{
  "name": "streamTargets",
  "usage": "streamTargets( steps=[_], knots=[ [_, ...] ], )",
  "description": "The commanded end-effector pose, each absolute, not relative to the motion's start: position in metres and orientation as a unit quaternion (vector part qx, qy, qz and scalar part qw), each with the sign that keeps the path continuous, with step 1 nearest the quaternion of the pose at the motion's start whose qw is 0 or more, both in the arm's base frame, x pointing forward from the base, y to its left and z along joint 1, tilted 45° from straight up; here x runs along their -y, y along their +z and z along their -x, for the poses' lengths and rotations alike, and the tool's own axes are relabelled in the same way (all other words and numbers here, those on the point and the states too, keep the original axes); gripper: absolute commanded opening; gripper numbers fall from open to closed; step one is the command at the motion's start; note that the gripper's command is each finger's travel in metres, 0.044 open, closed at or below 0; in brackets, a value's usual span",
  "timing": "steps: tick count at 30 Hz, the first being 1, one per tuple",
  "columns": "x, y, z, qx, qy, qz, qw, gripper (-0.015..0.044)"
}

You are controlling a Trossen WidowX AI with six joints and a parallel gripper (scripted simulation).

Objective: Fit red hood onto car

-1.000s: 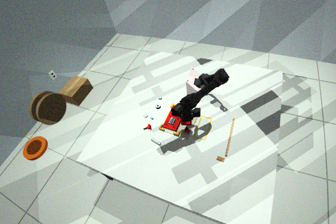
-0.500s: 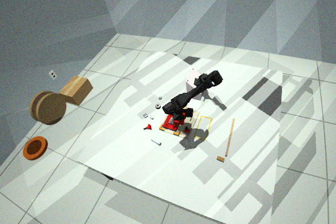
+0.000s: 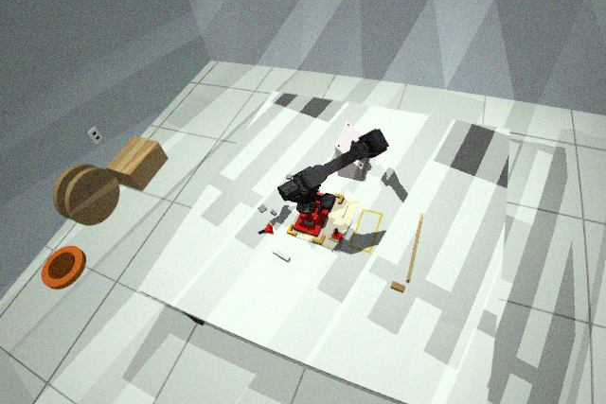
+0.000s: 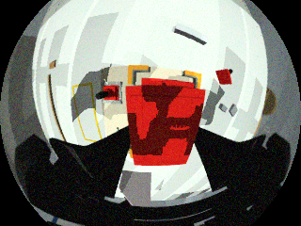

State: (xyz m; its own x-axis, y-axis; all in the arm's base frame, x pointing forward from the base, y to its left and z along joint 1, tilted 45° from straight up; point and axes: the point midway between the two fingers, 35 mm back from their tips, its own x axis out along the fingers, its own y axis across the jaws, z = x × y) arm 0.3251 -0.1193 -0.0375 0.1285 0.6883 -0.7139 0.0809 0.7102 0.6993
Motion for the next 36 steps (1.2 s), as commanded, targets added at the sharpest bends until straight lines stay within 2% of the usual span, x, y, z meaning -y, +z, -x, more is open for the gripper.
streamTargets(
  steps=[1,17,36],
  knots=[
    [0.128,-0.046,-0.323,-0.625,0.211,-0.321,0.679,0.0],
    [0.096,-0.084,-0.328,-0.625,0.211,-0.324,0.678,0.0],
    [0.097,-0.085,-0.329,-0.625,0.211,-0.324,0.678,0.0]
  ],
)
